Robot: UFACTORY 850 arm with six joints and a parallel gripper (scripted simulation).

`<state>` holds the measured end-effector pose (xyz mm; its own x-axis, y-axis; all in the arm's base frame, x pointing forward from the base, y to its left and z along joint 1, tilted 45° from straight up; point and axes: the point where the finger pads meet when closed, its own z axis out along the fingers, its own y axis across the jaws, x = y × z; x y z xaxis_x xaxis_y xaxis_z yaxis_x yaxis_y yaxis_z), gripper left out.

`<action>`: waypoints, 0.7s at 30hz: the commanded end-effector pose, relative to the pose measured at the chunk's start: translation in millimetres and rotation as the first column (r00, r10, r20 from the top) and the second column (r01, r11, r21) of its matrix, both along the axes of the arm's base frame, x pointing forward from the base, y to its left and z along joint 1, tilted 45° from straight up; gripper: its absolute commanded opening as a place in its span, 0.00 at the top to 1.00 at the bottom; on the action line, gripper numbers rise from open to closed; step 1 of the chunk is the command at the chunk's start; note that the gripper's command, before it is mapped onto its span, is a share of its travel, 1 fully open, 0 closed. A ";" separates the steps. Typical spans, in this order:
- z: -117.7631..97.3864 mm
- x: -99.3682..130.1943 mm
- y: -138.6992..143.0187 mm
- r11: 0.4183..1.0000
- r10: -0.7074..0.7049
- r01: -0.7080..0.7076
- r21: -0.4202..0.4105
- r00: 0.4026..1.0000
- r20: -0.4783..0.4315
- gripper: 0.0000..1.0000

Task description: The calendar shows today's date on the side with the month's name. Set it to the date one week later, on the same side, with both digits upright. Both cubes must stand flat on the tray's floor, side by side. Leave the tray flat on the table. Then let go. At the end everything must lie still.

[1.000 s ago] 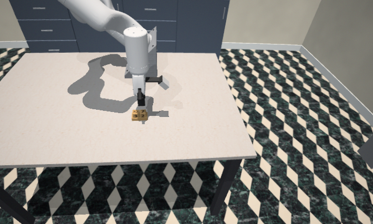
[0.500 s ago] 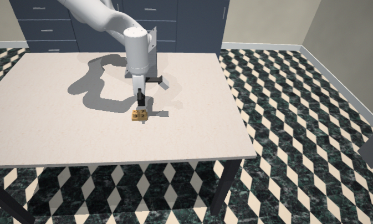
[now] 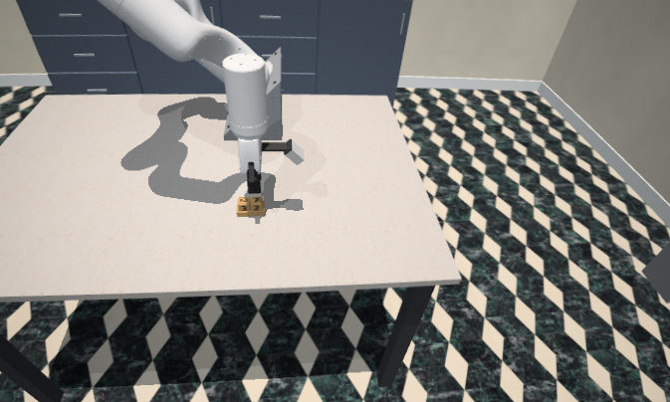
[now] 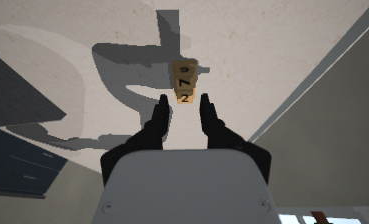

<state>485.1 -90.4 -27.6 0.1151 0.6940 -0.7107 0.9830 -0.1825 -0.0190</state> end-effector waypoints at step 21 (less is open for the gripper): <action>-22.4 -3.4 -22.3 1.000 0.001 -0.001 0.000 1.000 0.002 0.53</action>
